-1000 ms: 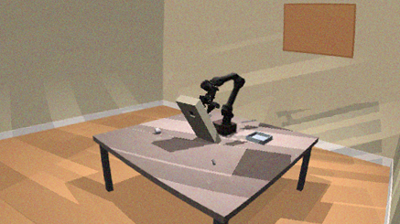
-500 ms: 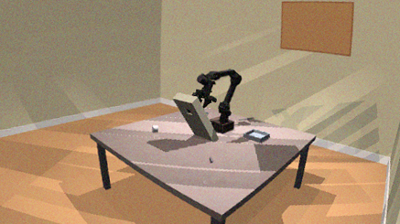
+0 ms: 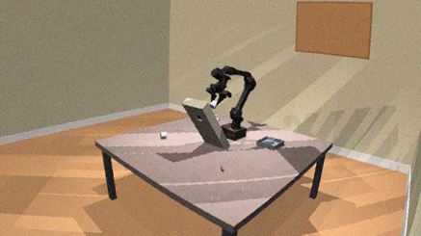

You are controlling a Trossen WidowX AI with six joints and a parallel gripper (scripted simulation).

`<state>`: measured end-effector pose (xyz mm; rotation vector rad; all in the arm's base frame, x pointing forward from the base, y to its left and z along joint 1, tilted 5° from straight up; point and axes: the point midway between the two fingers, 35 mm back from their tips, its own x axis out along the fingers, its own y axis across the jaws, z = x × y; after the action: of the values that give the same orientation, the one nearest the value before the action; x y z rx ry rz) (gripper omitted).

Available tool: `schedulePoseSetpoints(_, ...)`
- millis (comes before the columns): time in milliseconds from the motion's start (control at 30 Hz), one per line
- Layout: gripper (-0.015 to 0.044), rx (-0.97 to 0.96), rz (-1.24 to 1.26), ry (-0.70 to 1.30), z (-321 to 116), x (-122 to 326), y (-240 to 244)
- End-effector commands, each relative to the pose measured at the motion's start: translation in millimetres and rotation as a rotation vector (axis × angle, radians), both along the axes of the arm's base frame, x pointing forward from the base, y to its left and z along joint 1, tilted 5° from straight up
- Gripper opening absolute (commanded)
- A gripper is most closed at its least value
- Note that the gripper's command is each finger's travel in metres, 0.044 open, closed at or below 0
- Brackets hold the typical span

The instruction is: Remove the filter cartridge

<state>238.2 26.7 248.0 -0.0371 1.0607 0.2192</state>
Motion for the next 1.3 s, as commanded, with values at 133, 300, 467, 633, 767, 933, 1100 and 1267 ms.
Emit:
schedulePoseSetpoints(133, 0.0000, 0.003, 0.005, -0.002, 6.1, -2.8, 15.4)
schedulePoseSetpoints(300, 0.0000, 0.002, 0.005, 0.002, 4.9, -3.6, 29.9)
schedulePoseSetpoints(467, 0.0000, 0.002, 0.005, 0.003, 3.9, -5.3, 44.7)
schedulePoseSetpoints(633, 0.0000, 0.004, 0.005, 0.002, 3.1, -7.9, 59.6)
schedulePoseSetpoints(767, 0.0000, 0.006, 0.005, -0.002, 2.6, -10.7, 71.5)
schedulePoseSetpoints(933, 0.0000, 0.009, 0.014, 0.001, 2.3, -12.8, 75.9)
schedulePoseSetpoints(1100, 0.0000, 0.010, 0.123, -0.006, 1.1, -21.9, 94.5)
schedulePoseSetpoints(1267, 0.0000, 0.011, 0.249, -0.015, -0.2, -34.3, 115.0)
